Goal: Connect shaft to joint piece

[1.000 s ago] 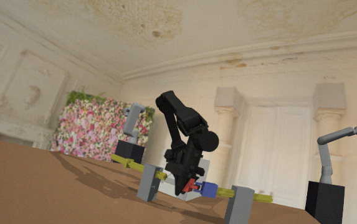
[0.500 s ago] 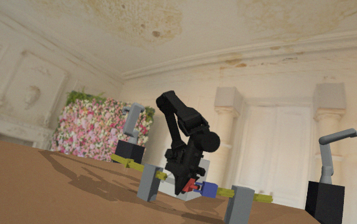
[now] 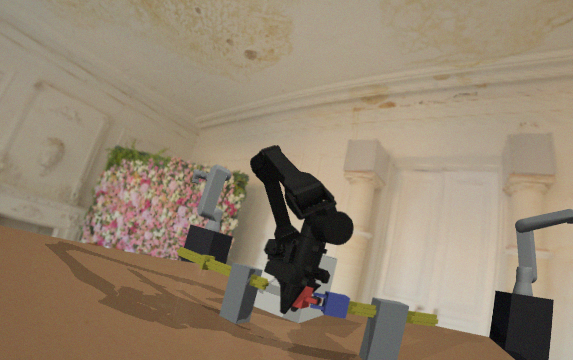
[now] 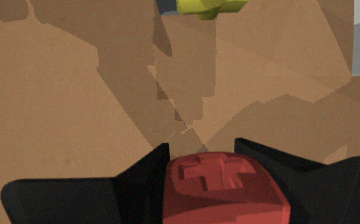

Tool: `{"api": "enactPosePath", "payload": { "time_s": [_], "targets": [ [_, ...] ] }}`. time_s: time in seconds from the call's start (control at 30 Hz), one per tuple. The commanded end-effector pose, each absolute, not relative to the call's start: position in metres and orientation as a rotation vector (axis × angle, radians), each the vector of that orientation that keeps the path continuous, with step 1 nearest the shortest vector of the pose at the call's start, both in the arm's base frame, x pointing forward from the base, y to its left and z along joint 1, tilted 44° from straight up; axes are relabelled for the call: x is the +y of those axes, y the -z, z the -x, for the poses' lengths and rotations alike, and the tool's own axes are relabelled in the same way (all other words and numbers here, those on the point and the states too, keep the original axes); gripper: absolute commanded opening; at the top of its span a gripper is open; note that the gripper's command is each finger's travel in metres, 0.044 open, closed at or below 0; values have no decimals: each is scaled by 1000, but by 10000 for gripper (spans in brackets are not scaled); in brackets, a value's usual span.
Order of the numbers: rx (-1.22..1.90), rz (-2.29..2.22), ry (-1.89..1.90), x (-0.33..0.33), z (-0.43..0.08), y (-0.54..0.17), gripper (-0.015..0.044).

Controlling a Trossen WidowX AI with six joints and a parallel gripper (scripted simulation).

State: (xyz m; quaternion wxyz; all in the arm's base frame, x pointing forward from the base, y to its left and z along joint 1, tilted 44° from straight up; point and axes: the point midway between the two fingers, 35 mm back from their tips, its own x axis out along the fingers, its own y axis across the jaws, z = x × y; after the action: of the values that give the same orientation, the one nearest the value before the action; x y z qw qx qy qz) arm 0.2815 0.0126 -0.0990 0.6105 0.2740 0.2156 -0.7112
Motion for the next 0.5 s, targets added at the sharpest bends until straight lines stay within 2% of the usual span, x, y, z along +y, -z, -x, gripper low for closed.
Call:
{"api": "enactPosePath", "payload": {
  "time_s": [0.0, 0.2, 0.47],
  "targets": [
    [499, -631, 1641, 13, -281, 99, 278],
    [499, -631, 1641, 13, -281, 99, 436],
    [499, -631, 1641, 13, -281, 99, 440]
  ]
}}
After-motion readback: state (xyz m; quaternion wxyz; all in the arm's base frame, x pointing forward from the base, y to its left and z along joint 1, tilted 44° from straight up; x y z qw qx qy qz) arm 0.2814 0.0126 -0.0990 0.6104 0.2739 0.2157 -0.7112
